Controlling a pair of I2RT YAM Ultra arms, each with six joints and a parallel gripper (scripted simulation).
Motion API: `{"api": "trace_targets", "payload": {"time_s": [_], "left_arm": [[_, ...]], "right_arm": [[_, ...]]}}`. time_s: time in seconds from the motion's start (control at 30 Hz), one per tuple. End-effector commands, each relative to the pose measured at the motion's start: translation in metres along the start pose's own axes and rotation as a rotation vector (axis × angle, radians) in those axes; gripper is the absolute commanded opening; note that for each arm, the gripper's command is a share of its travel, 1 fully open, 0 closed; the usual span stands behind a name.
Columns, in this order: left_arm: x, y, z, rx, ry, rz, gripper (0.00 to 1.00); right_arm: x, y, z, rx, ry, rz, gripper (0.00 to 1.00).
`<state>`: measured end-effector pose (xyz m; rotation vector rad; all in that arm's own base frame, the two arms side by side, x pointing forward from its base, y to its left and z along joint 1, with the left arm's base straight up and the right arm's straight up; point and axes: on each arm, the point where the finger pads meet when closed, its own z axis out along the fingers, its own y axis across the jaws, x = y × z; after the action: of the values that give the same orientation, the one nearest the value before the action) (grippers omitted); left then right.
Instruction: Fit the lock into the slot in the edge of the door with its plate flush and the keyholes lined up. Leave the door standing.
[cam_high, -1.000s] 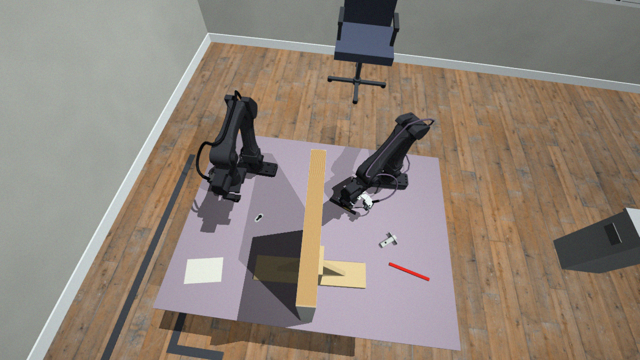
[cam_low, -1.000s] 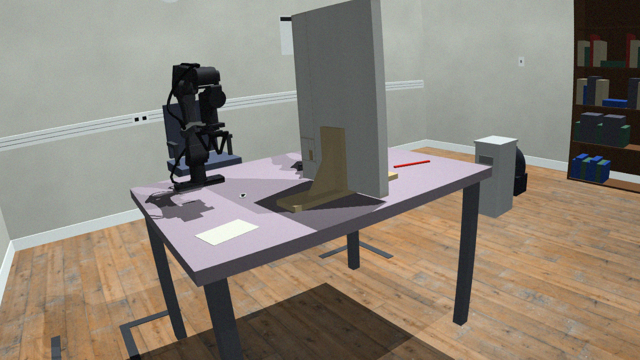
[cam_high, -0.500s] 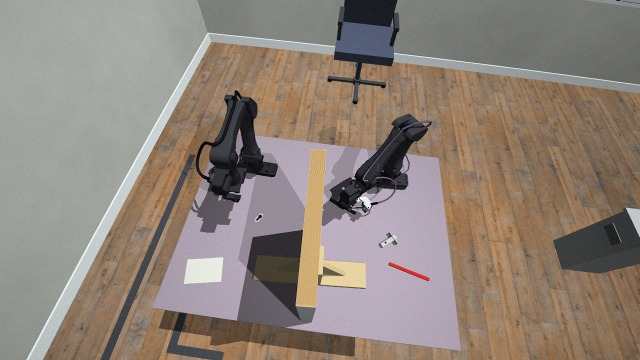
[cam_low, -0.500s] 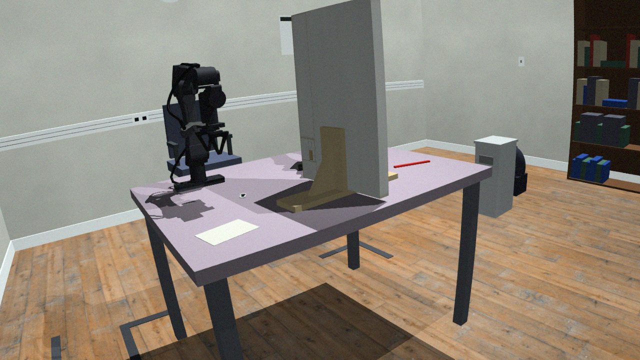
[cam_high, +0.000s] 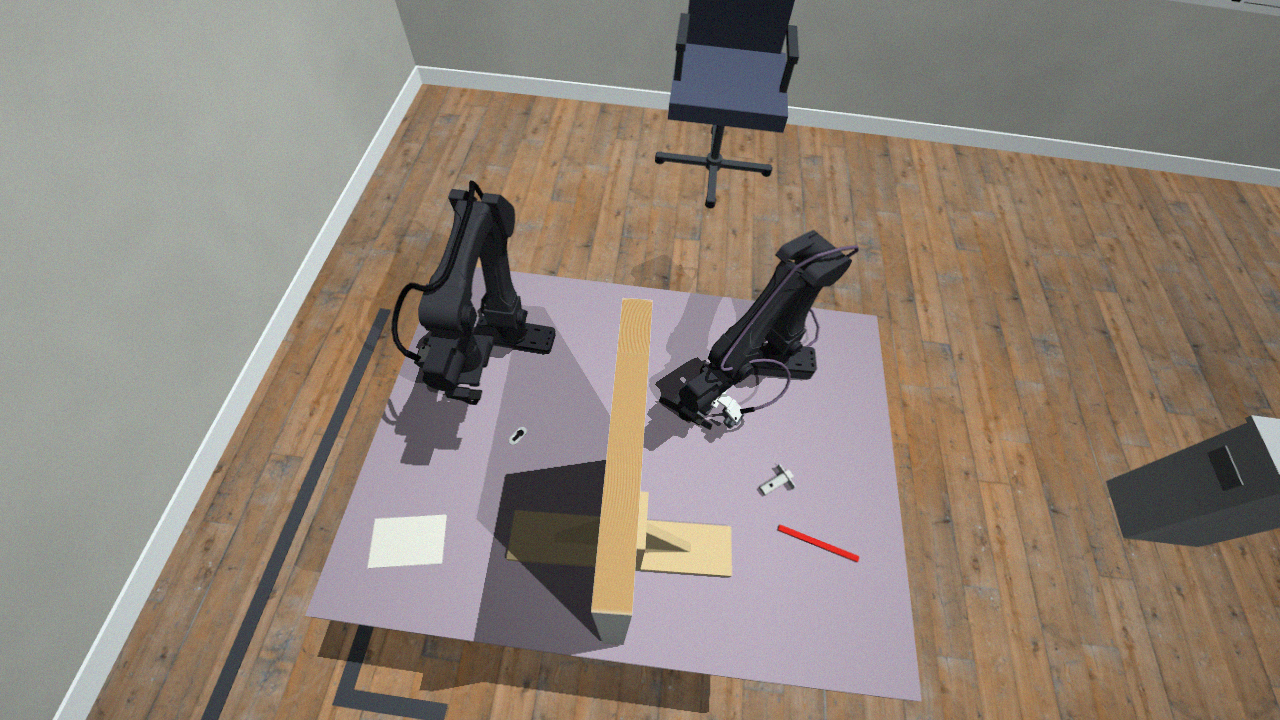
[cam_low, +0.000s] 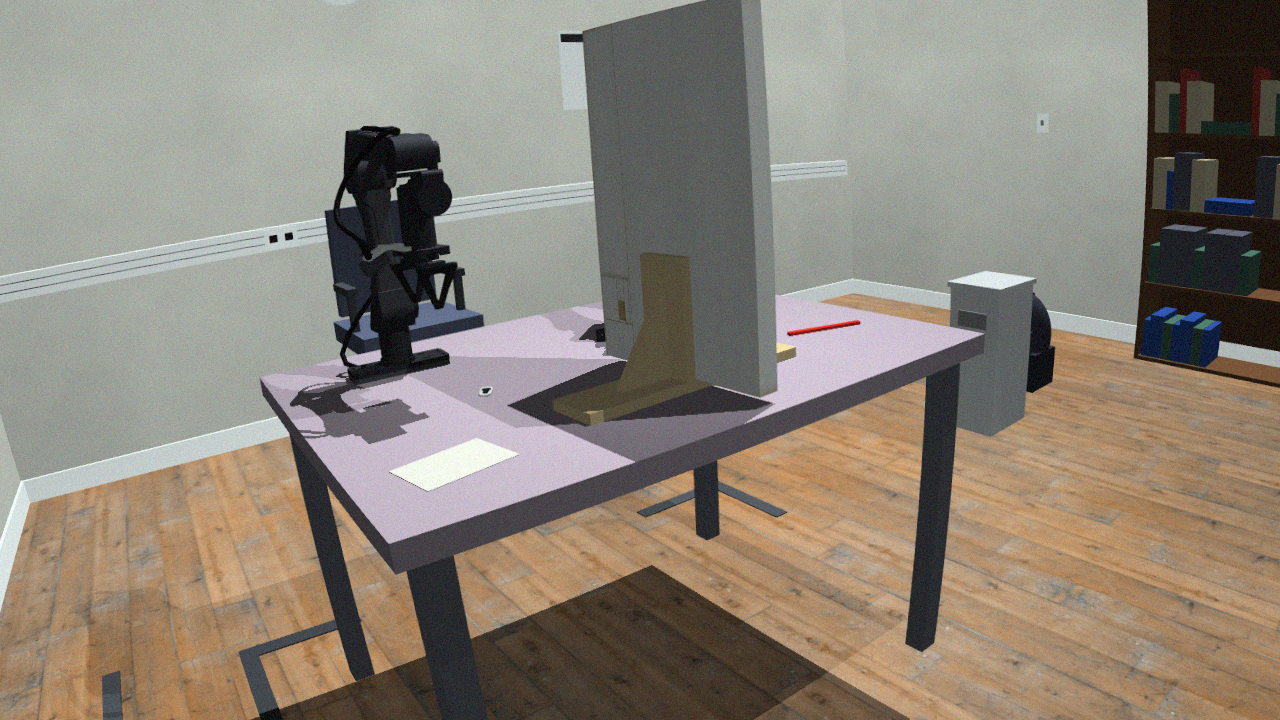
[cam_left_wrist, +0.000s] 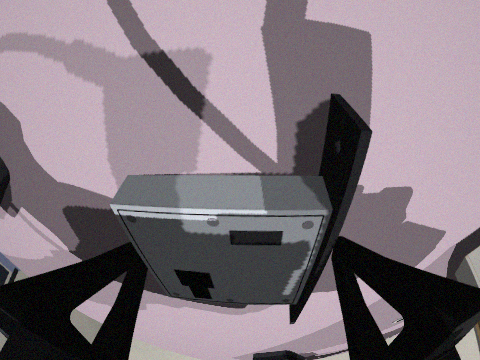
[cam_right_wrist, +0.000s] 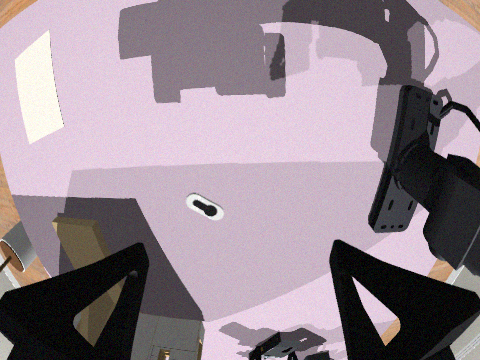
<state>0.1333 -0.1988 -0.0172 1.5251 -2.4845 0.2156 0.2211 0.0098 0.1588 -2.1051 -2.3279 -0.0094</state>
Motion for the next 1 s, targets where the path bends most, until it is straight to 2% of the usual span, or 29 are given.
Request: {"api": "trace_targets", "payload": {"time_s": [0.0,0.57,0.83,0.87,0.9,0.97], "left_arm": [[-0.001,0.006,0.006,-0.011,-0.002,0.003,0.97],[-0.001,0.007,0.006,-0.016,-0.003,0.002,0.76],[-0.001,0.007,0.006,-0.016,-0.003,0.002,0.76],[-0.003,0.013,0.003,-0.032,-0.009,-0.002,0.76],[0.006,-0.002,-0.009,0.007,0.005,0.008,0.76],[0.014,-0.007,-0.032,0.015,0.008,0.011,0.76]], "right_arm": [[0.0,-0.001,-0.003,-0.003,-0.007,0.0,1.0],[0.0,-0.001,-0.003,-0.003,-0.007,0.0,1.0],[0.0,-0.001,-0.003,-0.003,-0.007,0.0,1.0],[0.0,-0.001,-0.003,-0.003,-0.007,0.0,1.0],[0.0,-0.001,-0.003,-0.003,-0.007,0.0,1.0],[0.0,-0.001,-0.003,-0.003,-0.007,0.0,1.0]]}}
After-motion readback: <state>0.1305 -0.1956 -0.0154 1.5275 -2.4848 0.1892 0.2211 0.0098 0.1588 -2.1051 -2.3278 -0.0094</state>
